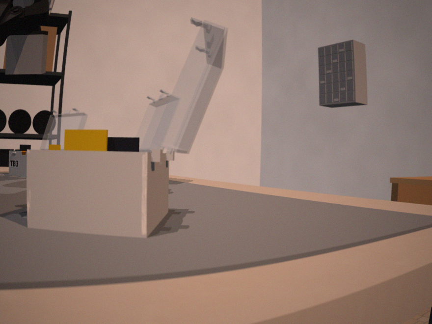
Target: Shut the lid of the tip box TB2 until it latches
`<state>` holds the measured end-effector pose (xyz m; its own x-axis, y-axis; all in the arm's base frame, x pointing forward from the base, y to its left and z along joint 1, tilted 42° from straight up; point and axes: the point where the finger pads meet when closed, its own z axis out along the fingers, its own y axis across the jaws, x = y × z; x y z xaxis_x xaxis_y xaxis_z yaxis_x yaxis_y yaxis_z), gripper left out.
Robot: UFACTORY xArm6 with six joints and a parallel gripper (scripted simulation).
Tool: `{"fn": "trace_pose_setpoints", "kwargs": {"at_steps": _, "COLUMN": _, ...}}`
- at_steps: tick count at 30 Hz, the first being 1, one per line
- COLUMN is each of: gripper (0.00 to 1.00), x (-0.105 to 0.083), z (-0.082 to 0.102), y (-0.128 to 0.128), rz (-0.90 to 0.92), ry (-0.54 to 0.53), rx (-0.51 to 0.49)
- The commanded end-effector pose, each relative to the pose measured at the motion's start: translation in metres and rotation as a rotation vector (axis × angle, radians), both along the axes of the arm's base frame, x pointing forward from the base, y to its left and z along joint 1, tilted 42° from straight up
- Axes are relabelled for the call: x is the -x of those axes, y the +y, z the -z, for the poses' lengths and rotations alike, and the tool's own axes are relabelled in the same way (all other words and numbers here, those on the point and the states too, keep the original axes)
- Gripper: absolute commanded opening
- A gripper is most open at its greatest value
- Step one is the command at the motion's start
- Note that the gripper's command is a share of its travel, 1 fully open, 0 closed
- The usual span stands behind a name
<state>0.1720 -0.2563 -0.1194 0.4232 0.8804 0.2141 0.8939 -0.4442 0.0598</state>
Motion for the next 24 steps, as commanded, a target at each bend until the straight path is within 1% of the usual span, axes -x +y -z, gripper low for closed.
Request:
{"fn": "trace_pose_setpoints", "kwargs": {"at_steps": 1, "gripper": 0.00, "x": -0.011, "z": 0.020, "y": 0.012, "rz": 0.005, "ry": -0.025, "rx": 0.024}}
{"fn": "trace_pose_setpoints", "kwargs": {"at_steps": 3, "gripper": 0.00, "x": -0.015, "z": 0.028, "y": 0.018, "rz": 0.005, "ry": -0.025, "rx": 0.024}}
{"fn": "trace_pose_setpoints", "kwargs": {"at_steps": 5, "gripper": 0.00, "x": -0.015, "z": 0.028, "y": 0.018, "rz": 0.005, "ry": -0.025, "rx": 0.024}}
{"fn": "trace_pose_setpoints", "kwargs": {"at_steps": 14, "gripper": 0.00, "x": -0.031, "z": 0.061, "y": 0.043, "rz": 0.005, "ry": -0.025, "rx": 0.023}}
{"fn": "trace_pose_setpoints", "kwargs": {"at_steps": 24, "gripper": 0.00, "x": -0.031, "z": 0.061, "y": 0.043, "rz": 0.005, "ry": -0.025, "rx": 0.023}}
